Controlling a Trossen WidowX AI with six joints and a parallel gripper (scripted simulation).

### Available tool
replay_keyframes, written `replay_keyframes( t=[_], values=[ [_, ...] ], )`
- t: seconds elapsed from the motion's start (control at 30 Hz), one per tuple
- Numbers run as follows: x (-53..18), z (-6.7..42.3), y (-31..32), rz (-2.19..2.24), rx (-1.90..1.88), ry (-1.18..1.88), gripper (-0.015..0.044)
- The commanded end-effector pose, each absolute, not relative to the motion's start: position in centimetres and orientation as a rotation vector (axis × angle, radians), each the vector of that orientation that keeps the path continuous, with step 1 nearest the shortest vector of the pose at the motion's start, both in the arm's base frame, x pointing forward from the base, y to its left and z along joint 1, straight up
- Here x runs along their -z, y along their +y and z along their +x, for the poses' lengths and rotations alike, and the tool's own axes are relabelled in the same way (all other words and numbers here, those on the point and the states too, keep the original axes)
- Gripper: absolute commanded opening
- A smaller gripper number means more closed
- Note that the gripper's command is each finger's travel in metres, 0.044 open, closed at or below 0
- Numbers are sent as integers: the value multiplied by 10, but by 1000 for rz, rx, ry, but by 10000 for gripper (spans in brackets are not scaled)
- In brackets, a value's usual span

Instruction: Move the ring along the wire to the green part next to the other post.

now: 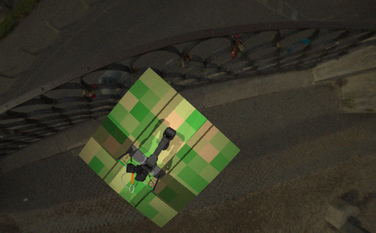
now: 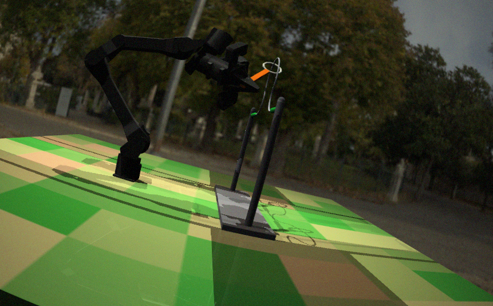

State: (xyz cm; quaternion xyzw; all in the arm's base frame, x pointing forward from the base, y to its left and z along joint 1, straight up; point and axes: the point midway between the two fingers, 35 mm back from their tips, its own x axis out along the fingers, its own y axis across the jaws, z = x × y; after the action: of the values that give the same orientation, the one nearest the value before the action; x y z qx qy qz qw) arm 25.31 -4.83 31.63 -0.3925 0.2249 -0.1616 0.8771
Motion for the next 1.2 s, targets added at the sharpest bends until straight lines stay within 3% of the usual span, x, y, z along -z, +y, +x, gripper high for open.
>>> replay_keyframes(
  t=[0.0, 1.17],
  values=[
    [-318, 253, -51, -890, 358, 460, -150],
    [-340, 252, -61, -1393, 495, 363, -150]
  ],
)
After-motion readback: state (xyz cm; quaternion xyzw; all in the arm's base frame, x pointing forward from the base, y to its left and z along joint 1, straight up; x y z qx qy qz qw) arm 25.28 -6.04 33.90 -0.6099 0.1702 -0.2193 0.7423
